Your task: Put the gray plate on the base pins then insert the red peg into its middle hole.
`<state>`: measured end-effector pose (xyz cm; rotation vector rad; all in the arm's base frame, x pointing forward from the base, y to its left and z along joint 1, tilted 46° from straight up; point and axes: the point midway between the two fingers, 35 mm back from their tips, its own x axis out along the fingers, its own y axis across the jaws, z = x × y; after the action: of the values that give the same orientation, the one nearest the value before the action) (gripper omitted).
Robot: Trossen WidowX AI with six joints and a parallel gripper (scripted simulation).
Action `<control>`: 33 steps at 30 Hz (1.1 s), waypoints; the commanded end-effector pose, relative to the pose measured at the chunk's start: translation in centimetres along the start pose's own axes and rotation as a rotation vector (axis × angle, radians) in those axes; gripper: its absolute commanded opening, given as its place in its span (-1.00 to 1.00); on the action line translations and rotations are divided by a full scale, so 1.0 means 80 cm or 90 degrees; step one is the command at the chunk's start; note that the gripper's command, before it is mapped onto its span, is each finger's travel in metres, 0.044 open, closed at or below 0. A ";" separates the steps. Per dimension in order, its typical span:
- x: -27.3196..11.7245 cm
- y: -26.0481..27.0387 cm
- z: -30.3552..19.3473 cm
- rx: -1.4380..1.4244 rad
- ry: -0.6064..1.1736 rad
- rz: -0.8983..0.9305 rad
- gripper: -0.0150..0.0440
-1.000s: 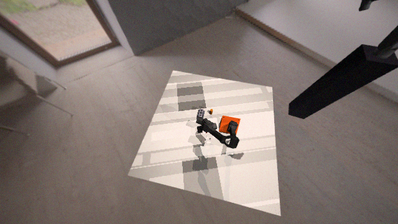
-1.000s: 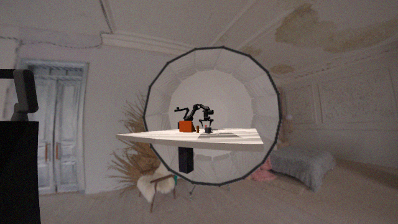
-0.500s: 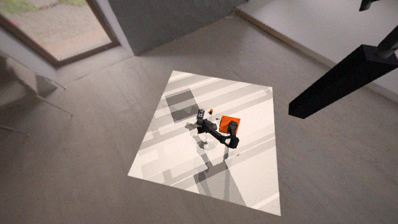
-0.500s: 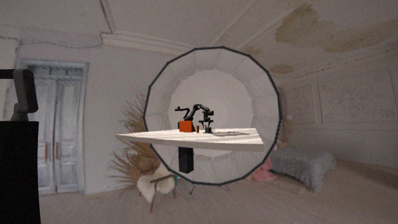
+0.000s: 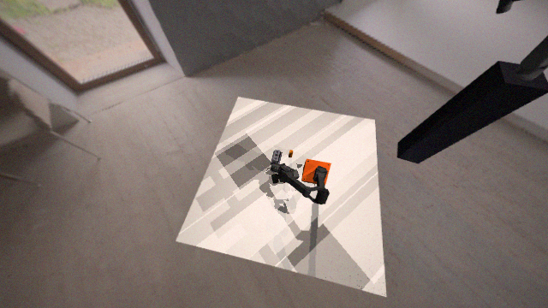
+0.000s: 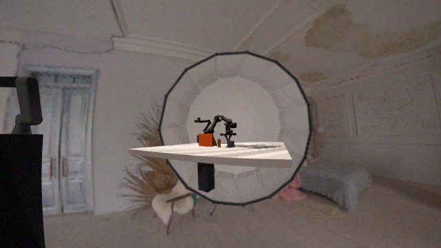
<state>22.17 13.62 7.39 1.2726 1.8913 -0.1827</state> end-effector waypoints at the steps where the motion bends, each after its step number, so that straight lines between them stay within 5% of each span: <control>1: 0.001 0.000 -0.001 0.004 0.004 0.002 -0.49; 33: -0.101 0.006 0.007 0.006 -0.003 -0.002 -0.49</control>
<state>23.77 8.73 12.05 1.2856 1.8904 -0.1979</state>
